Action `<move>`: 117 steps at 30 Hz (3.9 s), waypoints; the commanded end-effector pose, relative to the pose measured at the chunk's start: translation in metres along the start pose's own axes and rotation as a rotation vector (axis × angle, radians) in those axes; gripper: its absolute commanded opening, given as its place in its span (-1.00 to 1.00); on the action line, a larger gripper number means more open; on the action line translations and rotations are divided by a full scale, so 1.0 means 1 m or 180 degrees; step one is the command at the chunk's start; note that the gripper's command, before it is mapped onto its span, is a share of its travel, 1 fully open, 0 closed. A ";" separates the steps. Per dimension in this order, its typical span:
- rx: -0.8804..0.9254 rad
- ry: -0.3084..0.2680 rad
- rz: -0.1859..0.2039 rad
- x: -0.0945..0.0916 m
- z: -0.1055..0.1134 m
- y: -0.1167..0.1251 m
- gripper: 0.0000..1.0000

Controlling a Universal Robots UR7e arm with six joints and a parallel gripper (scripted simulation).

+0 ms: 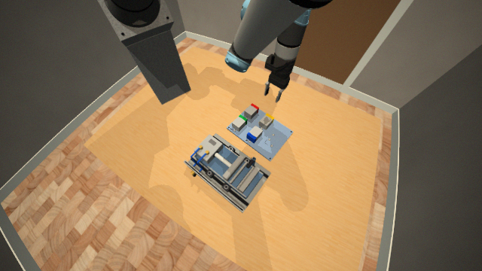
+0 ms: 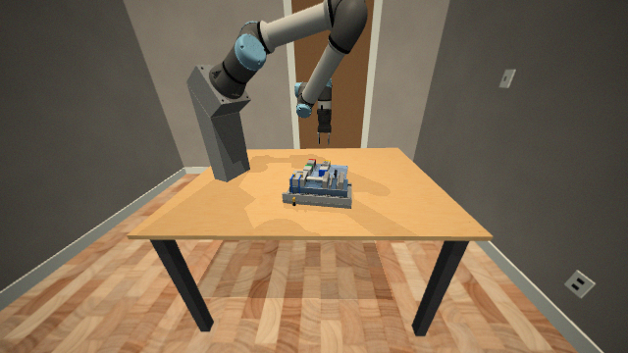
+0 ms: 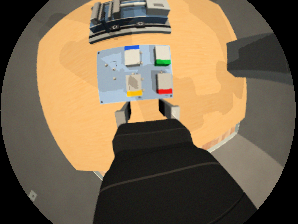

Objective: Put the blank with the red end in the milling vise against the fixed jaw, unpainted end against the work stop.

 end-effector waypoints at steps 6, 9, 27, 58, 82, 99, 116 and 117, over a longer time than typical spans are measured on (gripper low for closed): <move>0.0001 -0.0001 -0.0003 0.000 0.000 0.000 1.00; 0.0001 -0.0001 -0.0003 0.000 0.000 0.000 1.00; 0.0001 -0.0001 -0.0003 0.000 0.000 0.000 1.00; 0.0001 -0.0001 -0.0003 0.000 0.000 0.000 1.00; 0.0001 -0.0001 -0.0003 -0.087 -0.041 0.023 1.00; 0.0001 -0.0001 -0.0003 -0.138 -0.065 0.037 1.00; 0.0001 -0.0001 -0.0003 -0.178 -0.084 0.047 1.00; 0.0001 -0.0001 -0.0003 -0.178 -0.084 0.047 1.00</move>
Point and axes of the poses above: the point where the finger pads meet when closed, its own x axis out along the fingers, its own y axis across the jaws, z = x × y, the point moved 7 cm from there along -x, back along the fingers, and after that the axes turned 15 degrees about -x, right-handed, at the moved point
